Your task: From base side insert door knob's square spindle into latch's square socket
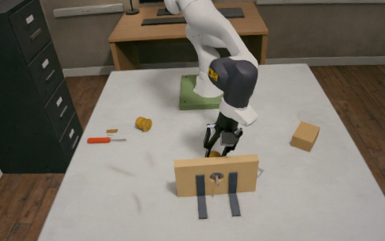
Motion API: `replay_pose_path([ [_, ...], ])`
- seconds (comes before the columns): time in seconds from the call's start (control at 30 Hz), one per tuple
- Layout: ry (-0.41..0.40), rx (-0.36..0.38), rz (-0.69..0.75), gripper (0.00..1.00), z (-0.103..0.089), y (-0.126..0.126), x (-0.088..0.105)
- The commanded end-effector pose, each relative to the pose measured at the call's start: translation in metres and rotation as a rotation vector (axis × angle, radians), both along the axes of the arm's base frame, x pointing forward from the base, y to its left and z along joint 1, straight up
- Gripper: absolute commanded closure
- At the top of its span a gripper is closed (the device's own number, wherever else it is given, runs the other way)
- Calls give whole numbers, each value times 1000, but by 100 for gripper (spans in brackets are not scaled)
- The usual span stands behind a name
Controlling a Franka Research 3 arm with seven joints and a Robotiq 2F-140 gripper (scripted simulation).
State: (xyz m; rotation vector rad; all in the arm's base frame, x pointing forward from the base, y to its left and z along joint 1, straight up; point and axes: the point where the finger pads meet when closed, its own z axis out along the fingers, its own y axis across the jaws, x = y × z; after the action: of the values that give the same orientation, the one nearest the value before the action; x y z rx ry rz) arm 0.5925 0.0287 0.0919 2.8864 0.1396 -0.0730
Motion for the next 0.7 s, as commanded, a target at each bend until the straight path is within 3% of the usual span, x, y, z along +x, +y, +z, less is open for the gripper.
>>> replay_pose_path([
  [0.0,-2,-5,7,58,2,-1,2],
  [0.67,-2,-5,7,58,2,-1,7],
])
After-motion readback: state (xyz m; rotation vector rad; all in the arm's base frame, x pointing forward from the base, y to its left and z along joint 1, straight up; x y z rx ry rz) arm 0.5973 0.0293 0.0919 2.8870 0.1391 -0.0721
